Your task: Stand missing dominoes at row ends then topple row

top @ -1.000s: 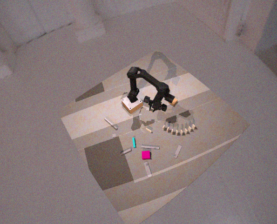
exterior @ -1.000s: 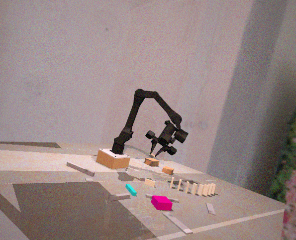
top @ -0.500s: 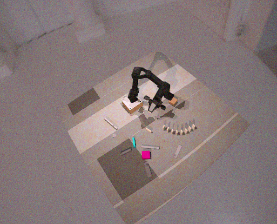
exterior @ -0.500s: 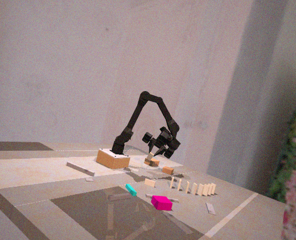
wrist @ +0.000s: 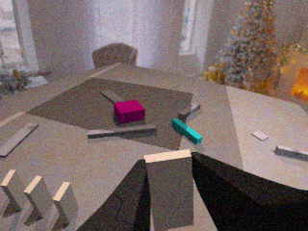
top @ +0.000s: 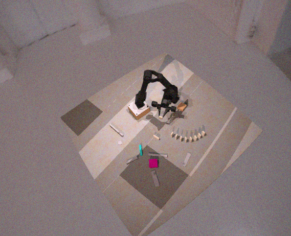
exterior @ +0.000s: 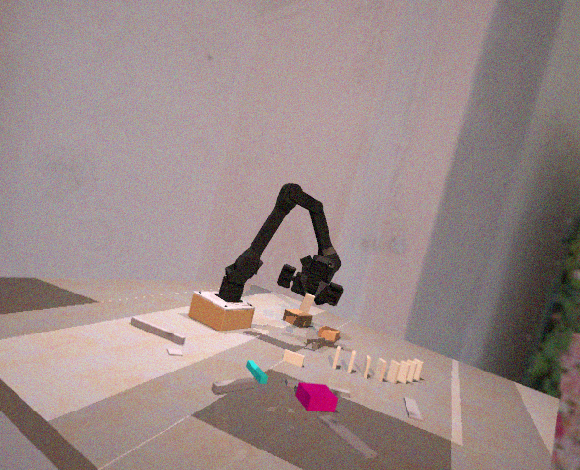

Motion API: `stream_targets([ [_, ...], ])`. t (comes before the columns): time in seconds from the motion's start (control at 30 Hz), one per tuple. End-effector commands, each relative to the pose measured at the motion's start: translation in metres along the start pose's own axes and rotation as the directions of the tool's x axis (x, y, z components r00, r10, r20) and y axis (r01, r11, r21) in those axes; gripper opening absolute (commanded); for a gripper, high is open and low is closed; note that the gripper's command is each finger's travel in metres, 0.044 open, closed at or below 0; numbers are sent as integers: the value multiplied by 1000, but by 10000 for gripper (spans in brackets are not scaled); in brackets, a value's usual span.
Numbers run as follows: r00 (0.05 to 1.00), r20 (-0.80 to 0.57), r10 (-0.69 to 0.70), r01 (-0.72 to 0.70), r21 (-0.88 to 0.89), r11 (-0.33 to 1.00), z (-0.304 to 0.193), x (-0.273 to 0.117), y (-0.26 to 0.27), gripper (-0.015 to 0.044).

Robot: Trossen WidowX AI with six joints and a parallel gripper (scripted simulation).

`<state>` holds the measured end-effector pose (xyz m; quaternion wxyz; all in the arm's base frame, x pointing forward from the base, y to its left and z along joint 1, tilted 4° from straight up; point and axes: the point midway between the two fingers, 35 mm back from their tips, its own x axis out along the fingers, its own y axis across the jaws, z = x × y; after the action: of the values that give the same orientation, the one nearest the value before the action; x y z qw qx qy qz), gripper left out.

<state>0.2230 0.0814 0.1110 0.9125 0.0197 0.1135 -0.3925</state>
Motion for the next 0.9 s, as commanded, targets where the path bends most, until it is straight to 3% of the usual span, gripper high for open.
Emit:
stream_targets([
  [0.0,993,79,92,-93,14,996,-1,-6,6,107],
  [0.23,941,188,280,-294,50,954,0,-23,20,107],
  [0.87,939,190,285,-300,51,953,0,-23,20,107],
])
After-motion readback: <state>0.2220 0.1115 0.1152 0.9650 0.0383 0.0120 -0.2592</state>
